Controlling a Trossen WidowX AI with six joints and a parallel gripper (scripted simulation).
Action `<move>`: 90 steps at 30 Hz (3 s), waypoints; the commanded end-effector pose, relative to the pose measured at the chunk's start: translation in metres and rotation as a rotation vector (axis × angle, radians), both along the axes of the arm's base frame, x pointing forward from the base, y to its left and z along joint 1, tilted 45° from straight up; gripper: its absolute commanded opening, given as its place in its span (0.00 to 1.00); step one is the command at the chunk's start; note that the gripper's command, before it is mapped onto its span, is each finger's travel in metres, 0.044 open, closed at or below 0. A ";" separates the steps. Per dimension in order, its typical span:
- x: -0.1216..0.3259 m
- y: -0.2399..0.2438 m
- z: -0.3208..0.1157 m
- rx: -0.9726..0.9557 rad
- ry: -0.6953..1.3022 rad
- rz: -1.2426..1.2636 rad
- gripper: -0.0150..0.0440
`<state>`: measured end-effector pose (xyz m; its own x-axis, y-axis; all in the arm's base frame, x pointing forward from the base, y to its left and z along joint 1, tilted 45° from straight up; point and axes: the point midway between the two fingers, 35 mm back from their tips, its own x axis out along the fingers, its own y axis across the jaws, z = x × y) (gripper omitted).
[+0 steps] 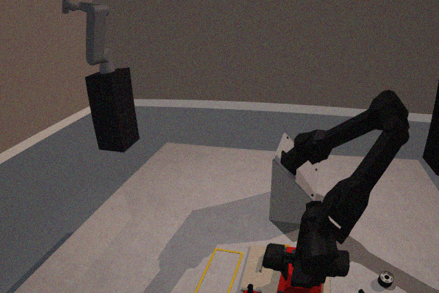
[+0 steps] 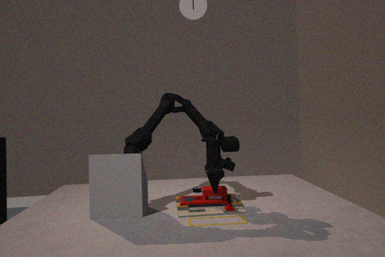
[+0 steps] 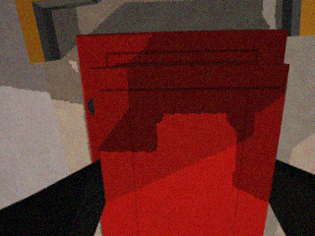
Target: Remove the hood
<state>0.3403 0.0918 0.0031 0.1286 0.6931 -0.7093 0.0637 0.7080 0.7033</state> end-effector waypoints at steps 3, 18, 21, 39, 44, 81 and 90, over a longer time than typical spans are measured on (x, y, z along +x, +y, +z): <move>0.001 -0.004 0.006 0.002 -0.010 -0.002 0.25; 0.000 -0.013 0.015 0.001 -0.010 -0.002 0.25; -0.001 -0.021 0.023 0.000 -0.010 -0.002 0.25; -0.002 -0.063 0.011 -0.018 0.005 -0.006 0.25; -0.001 -0.079 -0.002 -0.024 0.004 -0.007 0.25; -0.034 -0.188 -0.104 -0.015 -0.009 -0.002 0.25; -0.037 -0.190 -0.110 -0.013 -0.010 -0.002 0.25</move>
